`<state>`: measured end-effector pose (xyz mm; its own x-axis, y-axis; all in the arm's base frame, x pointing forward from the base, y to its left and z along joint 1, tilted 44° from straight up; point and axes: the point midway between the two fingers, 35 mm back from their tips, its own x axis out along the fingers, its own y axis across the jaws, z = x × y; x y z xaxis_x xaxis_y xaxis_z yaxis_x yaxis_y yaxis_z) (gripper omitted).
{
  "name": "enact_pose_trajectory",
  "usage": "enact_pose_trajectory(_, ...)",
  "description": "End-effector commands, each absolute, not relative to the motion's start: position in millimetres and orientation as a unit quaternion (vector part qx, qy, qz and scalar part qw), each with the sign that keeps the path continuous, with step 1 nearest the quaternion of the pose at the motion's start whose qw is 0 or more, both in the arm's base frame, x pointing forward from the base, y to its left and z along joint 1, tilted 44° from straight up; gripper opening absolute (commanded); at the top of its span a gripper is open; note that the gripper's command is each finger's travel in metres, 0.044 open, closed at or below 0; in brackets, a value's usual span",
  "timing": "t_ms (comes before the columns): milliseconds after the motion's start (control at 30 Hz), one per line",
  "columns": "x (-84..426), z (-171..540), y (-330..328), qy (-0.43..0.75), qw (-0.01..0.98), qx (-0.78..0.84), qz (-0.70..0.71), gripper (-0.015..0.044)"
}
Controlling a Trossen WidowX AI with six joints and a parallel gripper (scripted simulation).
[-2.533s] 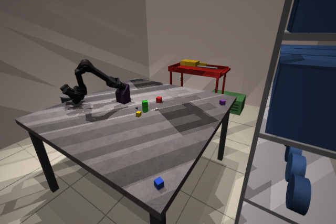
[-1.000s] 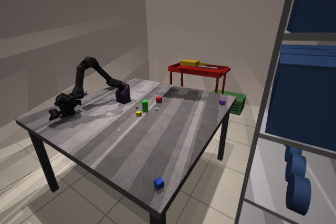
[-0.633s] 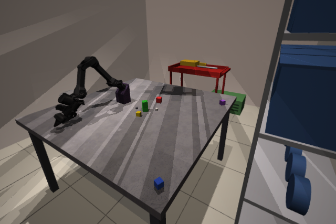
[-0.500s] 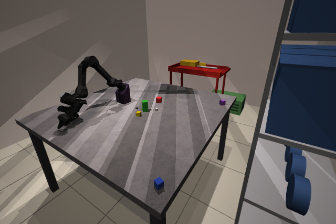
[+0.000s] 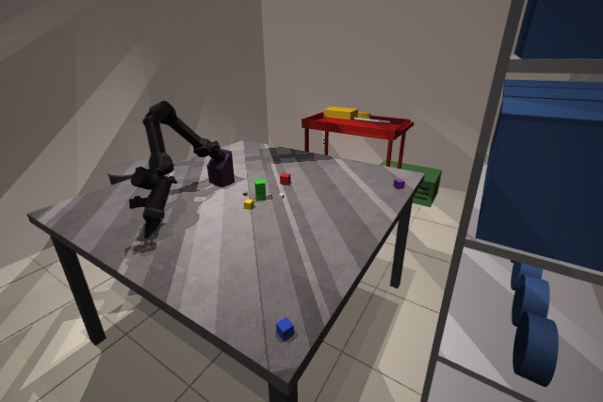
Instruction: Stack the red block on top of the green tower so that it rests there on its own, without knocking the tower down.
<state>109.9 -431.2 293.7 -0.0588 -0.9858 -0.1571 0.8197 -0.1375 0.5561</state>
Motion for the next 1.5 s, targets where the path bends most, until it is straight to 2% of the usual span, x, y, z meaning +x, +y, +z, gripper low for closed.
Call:
enact_pose_trajectory(0, 155, 282, -424, -0.113, 0.671, 0.254, -0.687, 0.044)
enact_pose_trajectory(400, 280, 194, -375, 0.09, 0.736, 0.263, -0.617, 0.044)
enact_pose_trajectory(733, 353, 112, -296, 0.265, 0.76, 0.238, -0.544, 0.044)
enact_pose_trajectory(1100, 394, 33, -186, 0.438, 0.76, 0.162, -0.453, 0.044)
enact_pose_trajectory(1467, 391, -32, -76, 0.58, 0.73, 0.034, -0.36, 0.044)
